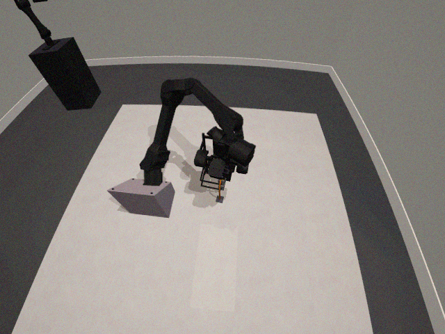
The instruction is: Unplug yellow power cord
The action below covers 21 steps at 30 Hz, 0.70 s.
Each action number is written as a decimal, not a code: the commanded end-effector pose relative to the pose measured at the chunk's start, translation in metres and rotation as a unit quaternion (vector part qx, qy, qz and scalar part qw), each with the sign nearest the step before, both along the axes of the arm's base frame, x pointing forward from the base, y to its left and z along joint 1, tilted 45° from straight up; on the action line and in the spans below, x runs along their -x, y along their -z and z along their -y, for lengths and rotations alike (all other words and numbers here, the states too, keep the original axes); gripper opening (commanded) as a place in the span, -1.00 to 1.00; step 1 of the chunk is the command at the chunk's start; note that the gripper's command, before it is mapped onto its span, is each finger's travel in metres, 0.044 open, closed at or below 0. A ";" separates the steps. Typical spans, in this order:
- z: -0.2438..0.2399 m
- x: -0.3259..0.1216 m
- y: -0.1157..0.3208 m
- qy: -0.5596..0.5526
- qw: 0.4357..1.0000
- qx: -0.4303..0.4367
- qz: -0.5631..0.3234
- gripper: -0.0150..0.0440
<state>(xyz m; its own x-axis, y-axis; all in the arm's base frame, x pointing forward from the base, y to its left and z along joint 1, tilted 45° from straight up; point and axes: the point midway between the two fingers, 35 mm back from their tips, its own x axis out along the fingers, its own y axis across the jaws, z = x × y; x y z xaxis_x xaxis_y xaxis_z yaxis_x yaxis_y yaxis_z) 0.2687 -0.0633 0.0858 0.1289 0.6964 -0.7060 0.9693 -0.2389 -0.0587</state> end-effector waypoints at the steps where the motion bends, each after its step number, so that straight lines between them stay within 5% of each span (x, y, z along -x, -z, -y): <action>1: 0.011 0.002 0.009 0.003 1.000 0.007 -0.003 -0.49; 21: 0.036 0.010 0.029 0.004 1.000 0.008 -0.004 -0.49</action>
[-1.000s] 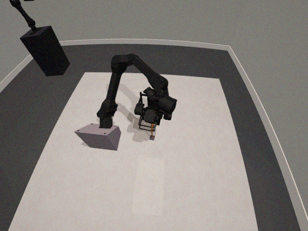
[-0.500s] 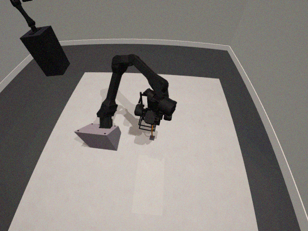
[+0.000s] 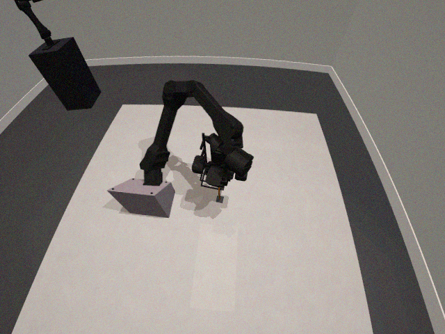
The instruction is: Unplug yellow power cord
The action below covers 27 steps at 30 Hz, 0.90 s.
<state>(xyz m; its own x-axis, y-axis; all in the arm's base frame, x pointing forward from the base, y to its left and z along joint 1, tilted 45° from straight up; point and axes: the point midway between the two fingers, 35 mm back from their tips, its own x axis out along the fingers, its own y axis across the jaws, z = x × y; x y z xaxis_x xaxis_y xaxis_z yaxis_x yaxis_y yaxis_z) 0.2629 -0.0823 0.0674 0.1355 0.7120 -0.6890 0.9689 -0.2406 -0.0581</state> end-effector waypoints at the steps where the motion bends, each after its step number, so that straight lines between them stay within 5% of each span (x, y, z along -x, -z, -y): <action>1: 0.018 0.005 0.012 0.002 1.000 0.019 -0.007 -0.49; 7: 0.026 0.009 0.017 0.003 1.000 0.019 -0.007 -0.49; 13: 0.010 0.003 0.009 -0.010 1.000 0.017 0.000 0.04; 27: 0.017 0.005 0.003 0.003 1.000 0.016 -0.007 0.05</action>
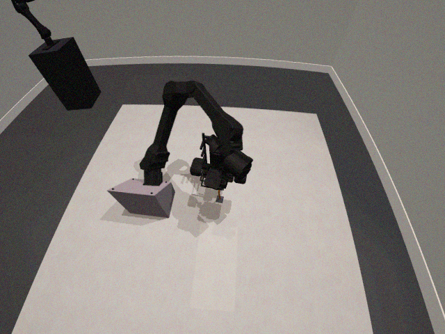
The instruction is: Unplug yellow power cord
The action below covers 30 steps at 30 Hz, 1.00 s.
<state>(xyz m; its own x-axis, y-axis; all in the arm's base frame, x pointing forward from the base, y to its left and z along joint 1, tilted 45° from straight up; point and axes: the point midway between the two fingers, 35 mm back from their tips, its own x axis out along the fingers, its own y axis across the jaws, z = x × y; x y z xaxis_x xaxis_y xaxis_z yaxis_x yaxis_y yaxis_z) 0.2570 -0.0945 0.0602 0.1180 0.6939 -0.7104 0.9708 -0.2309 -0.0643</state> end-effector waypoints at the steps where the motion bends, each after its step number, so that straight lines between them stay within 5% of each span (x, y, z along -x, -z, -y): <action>1: 0.005 -0.001 -0.004 0.009 1.000 0.002 0.000 0.05; 30: -0.019 -0.008 -0.028 0.008 1.000 0.001 0.000 0.05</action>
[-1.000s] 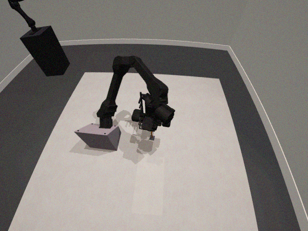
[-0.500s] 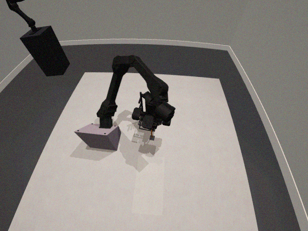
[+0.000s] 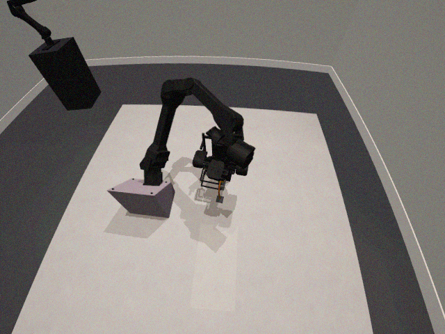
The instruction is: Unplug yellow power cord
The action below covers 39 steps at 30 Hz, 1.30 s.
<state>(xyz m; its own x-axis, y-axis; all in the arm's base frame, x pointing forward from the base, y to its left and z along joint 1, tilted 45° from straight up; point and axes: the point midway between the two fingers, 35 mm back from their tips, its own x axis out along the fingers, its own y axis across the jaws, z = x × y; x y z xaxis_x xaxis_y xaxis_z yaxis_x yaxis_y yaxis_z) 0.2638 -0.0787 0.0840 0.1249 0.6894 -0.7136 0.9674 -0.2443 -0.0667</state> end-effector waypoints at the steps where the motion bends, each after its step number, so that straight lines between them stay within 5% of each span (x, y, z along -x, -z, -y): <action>1: -0.003 -0.001 -0.004 0.002 1.000 -0.001 0.001 0.05; 17: -0.012 -0.002 0.004 0.002 1.000 -0.001 0.002 0.05; 21: -0.009 -0.003 0.003 0.000 1.000 0.002 0.003 -0.31; 39: 0.000 -0.002 0.011 0.000 1.000 0.003 0.003 -0.49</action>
